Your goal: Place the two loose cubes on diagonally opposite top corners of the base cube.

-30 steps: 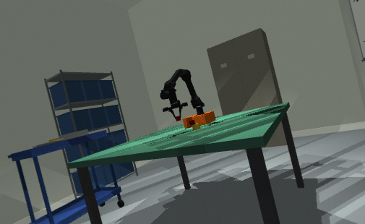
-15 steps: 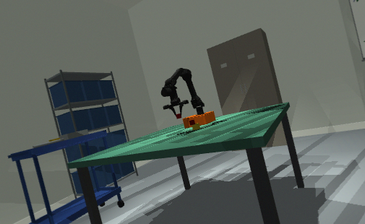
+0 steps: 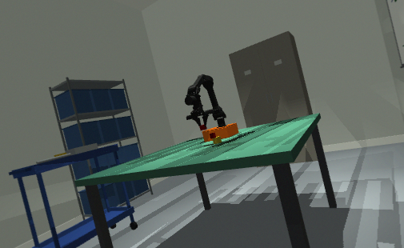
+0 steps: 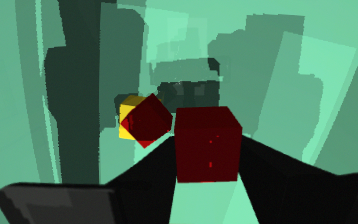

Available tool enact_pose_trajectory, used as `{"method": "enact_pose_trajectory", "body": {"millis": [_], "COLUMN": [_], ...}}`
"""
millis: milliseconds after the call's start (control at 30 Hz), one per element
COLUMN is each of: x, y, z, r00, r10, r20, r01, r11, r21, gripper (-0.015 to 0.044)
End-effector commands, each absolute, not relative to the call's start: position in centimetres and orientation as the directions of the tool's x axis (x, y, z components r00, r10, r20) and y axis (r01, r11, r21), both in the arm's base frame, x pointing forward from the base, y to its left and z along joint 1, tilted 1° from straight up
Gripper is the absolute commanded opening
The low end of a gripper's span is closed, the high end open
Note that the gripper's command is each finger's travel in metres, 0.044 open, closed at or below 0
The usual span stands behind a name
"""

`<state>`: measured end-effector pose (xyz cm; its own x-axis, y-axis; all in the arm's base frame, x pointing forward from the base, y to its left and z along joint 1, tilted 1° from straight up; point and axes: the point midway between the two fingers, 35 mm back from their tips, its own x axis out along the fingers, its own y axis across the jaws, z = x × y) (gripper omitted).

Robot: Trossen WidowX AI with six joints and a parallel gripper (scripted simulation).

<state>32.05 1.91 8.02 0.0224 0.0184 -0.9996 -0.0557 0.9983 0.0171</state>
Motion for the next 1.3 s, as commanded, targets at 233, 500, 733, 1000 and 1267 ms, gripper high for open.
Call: {"method": "enact_pose_trajectory", "body": {"millis": [233,500,733,1000,1267], "x": [31.1,30.3,29.6,28.6,28.3], "y": [4.4,6.2,7.7,9.4,9.9], "z": [7.9,7.9,7.8,7.7,7.6], "r00": [0.024,0.023,0.022,0.021,0.021], "r10": [0.017,0.019,0.02,0.022,0.022], "r20": [-1.0,-1.0,-1.0,-1.0,-1.0], "r01": [0.236,0.438,0.599,0.757,0.799], "r11": [0.972,0.898,0.8,0.653,0.601], "r21": [0.022,0.027,0.029,0.03,0.03], "gripper": [0.0105,0.0105,0.0105,0.0105,0.0105]}}
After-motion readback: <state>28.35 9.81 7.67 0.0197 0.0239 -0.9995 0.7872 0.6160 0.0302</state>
